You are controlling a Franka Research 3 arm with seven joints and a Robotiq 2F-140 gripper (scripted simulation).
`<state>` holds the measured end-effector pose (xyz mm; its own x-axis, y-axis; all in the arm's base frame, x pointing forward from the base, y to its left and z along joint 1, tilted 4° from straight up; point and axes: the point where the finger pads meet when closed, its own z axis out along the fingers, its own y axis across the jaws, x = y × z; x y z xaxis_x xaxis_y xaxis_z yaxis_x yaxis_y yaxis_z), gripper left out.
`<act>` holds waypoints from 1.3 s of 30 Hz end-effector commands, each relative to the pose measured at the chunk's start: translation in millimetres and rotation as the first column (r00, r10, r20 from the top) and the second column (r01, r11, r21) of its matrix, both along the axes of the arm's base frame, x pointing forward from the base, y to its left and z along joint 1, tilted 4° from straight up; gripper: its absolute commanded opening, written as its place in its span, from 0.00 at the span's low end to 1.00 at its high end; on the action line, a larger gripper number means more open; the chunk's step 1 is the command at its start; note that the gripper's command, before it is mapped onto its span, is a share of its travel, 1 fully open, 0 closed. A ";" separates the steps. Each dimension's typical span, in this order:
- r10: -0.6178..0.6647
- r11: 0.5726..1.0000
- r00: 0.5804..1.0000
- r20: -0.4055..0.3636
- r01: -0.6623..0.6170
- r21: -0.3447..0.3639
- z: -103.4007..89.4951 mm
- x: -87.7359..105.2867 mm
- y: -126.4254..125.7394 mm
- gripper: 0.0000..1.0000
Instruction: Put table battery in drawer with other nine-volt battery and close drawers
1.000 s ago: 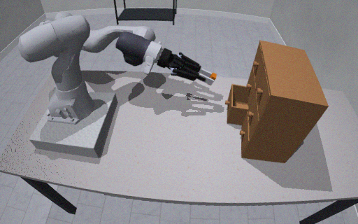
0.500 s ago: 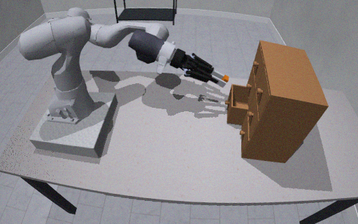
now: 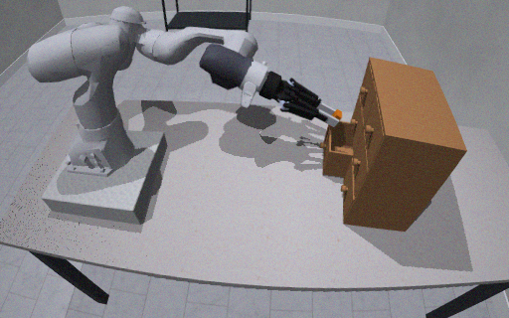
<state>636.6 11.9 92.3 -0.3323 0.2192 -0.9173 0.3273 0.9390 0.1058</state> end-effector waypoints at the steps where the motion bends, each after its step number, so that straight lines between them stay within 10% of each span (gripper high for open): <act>1: 0.029 0.999 1.000 -0.009 -0.029 -0.039 0.1 10.8 -1.0 0.14; 39: 0.030 0.999 1.000 -0.009 -0.030 -0.038 -0.3 27.7 -6.0 0.14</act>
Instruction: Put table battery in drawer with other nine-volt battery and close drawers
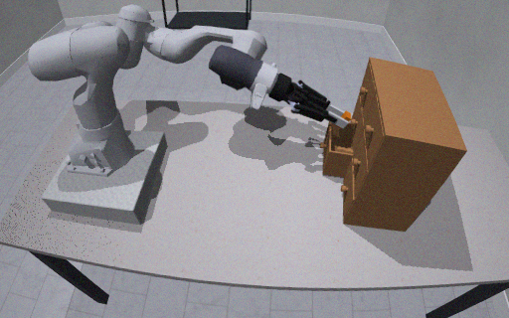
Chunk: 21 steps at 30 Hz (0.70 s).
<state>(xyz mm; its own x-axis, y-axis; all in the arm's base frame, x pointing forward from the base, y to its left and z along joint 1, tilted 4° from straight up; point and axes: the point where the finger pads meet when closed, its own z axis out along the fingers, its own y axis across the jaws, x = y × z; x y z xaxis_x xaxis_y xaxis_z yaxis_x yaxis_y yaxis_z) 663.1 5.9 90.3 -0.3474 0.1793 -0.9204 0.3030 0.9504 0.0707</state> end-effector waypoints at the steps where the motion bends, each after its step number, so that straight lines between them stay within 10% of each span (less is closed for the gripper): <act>1: 0.003 1.000 1.000 0.002 -0.003 -0.004 1.8 1.3 0.0 0.14; 21: 0.003 1.000 1.000 0.006 -0.003 -0.005 4.5 1.7 -0.3 0.14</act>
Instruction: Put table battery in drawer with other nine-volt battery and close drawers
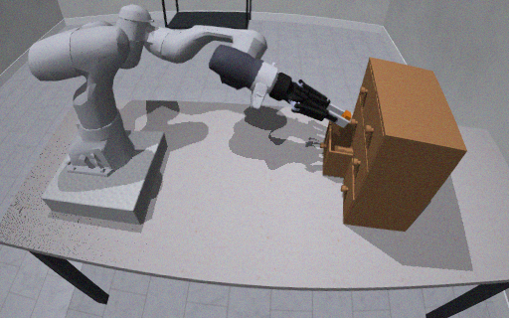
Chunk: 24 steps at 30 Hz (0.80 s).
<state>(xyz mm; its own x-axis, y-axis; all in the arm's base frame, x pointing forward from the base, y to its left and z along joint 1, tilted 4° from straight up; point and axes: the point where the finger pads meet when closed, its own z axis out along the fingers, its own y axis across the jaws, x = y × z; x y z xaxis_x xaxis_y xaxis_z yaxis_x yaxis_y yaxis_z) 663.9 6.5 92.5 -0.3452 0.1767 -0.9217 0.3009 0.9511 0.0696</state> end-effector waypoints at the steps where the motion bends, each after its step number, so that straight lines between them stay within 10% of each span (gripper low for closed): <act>1: 0.001 1.000 1.000 0.003 -0.001 -0.003 2.3 0.9 -0.9 0.14; 18: 0.001 1.000 1.000 0.003 -0.001 -0.003 2.3 0.9 -0.9 0.26; 19: 0.001 1.000 1.000 0.003 -0.001 -0.003 2.3 0.9 -0.9 1.00; 24: 0.001 1.000 1.000 0.003 -0.001 -0.003 2.3 0.9 -0.9 1.00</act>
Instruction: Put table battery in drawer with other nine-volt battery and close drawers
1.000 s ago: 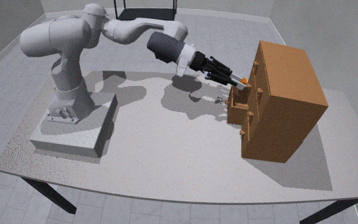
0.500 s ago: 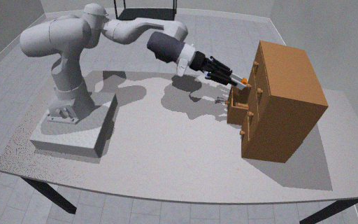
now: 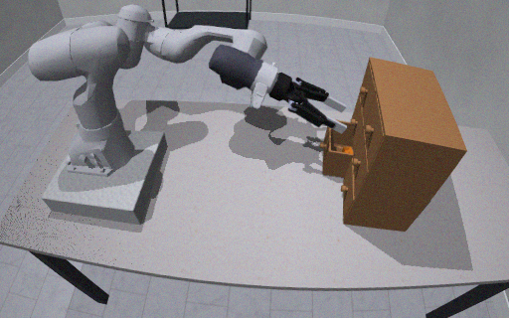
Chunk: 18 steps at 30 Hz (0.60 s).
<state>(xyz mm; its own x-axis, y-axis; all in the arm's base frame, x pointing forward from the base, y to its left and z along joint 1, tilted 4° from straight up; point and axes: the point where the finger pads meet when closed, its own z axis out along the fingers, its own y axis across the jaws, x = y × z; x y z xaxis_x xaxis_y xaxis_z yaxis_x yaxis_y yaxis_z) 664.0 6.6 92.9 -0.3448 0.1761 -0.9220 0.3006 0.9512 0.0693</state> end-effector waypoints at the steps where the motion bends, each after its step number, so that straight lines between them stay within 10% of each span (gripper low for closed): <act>1: 0.001 1.000 1.000 0.003 -0.001 -0.003 1.9 0.8 -1.0 1.00; 18: 0.003 1.000 1.000 0.001 -0.003 -0.012 2.8 -10.8 2.3 1.00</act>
<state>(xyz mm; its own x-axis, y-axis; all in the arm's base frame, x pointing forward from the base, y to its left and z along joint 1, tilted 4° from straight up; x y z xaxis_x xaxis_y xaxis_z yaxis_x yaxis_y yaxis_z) 658.7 7.0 95.9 -0.3428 0.1702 -0.9239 0.2996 0.9519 0.0642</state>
